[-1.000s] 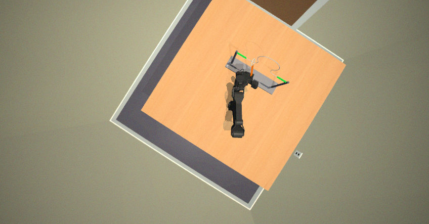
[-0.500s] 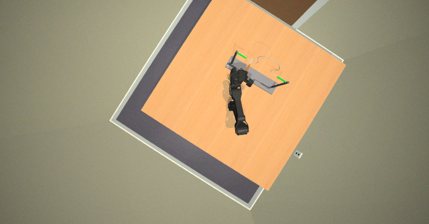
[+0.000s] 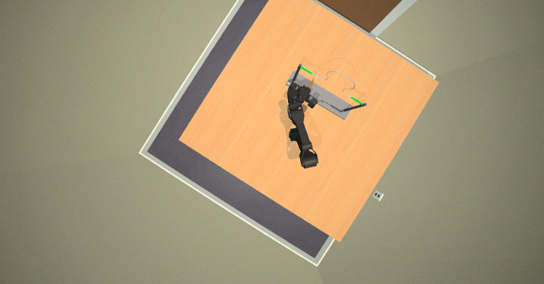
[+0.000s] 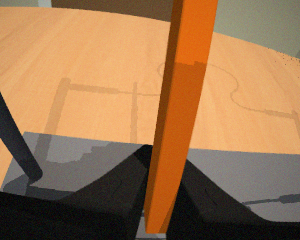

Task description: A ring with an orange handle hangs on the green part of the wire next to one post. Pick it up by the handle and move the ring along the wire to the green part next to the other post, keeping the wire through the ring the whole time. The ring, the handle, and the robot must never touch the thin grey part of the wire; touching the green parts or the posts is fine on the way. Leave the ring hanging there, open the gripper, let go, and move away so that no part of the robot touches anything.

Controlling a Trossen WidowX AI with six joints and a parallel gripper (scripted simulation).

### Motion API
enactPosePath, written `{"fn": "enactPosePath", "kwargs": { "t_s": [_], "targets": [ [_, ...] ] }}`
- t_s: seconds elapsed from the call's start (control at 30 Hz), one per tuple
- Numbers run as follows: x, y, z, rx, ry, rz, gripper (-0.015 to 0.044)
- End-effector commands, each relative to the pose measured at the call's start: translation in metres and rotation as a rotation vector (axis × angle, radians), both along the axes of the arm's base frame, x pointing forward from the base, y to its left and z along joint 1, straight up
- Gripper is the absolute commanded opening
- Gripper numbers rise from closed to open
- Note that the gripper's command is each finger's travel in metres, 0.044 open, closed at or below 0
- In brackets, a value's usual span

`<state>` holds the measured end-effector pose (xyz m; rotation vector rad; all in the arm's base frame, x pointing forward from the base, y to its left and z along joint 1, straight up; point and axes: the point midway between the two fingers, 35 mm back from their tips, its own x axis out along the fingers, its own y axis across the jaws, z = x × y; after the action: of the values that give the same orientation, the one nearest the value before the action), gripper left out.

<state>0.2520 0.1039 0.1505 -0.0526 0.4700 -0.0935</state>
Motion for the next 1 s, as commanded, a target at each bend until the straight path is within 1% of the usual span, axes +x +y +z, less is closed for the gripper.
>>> {"fn": "enactPosePath", "kwargs": {
  "t_s": [0.0, 0.97],
  "targets": [
    [0.001, 0.008, 0.004, 0.025, -0.009, -0.004, -0.0150],
    [0.000, 0.038, 0.005, 0.034, -0.013, -0.006, -0.0150]
  ]
}}
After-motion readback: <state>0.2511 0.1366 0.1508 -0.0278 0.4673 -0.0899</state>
